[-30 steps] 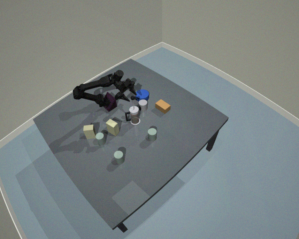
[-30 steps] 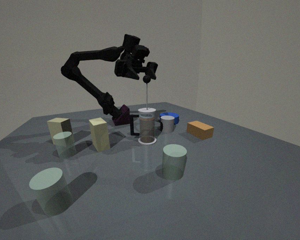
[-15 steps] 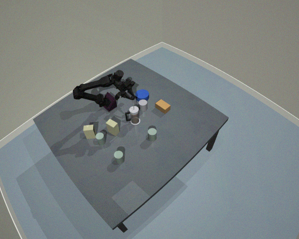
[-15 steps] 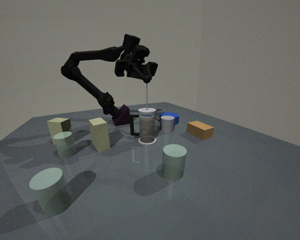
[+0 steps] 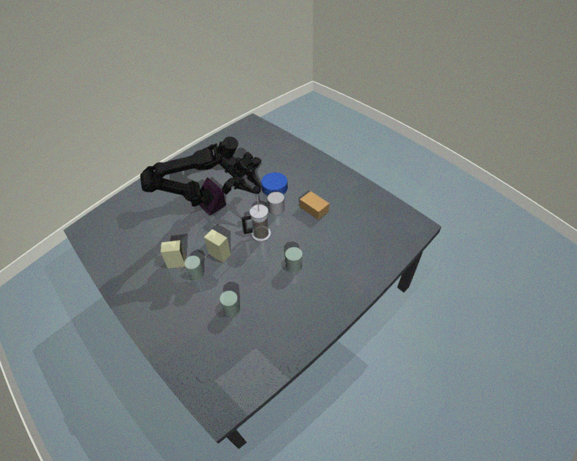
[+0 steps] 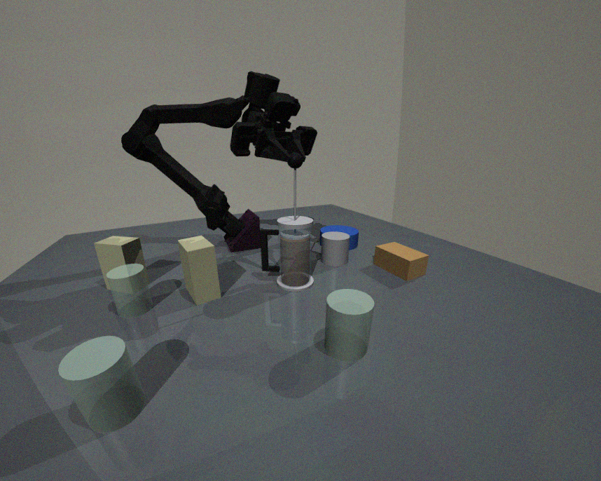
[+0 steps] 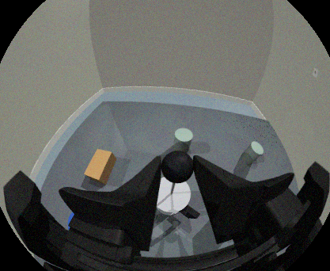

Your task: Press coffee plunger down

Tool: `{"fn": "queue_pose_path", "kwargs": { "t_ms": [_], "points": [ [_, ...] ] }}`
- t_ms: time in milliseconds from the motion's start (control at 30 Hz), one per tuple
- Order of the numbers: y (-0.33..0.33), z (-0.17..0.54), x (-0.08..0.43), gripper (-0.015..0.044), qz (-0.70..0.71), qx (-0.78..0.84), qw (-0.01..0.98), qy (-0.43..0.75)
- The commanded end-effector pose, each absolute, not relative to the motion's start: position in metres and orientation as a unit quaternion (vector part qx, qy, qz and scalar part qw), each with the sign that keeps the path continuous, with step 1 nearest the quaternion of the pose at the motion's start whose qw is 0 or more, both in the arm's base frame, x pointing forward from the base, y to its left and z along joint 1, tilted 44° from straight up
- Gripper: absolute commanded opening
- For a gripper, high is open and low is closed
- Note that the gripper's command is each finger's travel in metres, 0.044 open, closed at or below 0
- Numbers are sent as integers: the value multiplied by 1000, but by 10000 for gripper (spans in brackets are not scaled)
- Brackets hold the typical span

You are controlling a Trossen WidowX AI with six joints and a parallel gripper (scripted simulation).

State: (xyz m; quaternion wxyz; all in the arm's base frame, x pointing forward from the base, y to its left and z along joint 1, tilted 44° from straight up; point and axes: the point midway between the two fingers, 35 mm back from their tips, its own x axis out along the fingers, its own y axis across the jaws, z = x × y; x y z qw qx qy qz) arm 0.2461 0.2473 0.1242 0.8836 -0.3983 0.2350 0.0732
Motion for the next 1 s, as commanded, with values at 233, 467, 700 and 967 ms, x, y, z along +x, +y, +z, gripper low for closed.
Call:
{"fn": "queue_pose_path", "kwargs": {
  "t_ms": [233, 467, 700, 967],
  "points": [
    [232, 104, 251, 123, 72, -400, 880, 245],
    [225, 95, 253, 123, 72, -399, 880, 246],
    [217, 86, 255, 123, 72, -399, 880, 246],
    [209, 76, 258, 123, 72, -400, 880, 245]
  ]
}}
